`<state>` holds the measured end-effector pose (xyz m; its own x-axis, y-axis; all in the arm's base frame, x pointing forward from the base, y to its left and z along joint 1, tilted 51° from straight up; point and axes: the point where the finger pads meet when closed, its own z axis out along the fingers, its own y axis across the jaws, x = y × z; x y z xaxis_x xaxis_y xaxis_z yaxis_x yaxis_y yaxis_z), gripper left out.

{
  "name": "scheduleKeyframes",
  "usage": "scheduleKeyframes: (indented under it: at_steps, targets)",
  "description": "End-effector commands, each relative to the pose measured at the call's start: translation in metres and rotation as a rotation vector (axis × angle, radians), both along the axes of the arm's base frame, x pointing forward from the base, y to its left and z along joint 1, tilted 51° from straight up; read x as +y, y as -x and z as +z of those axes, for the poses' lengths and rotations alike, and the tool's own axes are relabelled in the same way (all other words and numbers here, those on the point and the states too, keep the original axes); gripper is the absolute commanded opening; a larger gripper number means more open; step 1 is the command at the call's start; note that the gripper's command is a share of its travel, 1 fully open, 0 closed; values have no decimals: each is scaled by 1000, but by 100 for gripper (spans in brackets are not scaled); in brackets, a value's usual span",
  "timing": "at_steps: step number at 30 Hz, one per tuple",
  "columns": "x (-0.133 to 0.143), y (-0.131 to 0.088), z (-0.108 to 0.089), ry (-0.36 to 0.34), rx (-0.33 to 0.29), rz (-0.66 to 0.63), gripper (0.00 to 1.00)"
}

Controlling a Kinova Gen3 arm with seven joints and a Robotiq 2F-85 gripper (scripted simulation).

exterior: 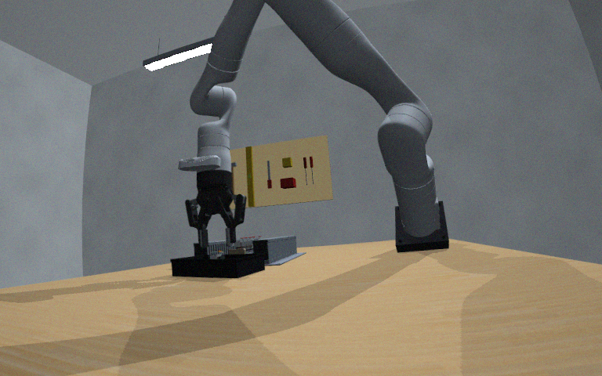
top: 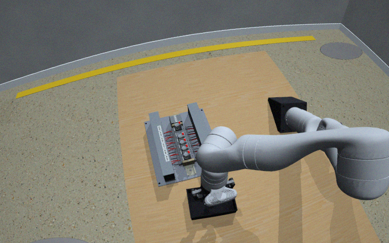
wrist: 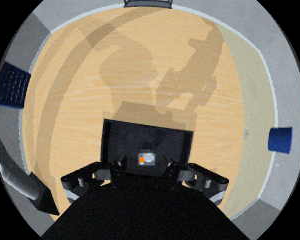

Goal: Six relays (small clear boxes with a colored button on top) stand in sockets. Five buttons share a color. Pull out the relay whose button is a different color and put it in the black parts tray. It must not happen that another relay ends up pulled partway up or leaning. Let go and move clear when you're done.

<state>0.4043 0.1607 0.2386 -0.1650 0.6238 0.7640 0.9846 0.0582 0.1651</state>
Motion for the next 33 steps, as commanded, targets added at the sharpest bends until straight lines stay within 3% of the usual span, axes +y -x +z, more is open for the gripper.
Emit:
scheduleKeyframes:
  at_steps: [1,10,16,26,33]
  targets:
    - [-1,0,0,0,-1,-1,61]
    - [-4,0,3,0,-1,-1,61]
    - [-16,1,13,0,-1,-1,61]
    - [-57,4,46,0,-1,-1,61]
    - [-63,4,50,0,-1,-1,61]
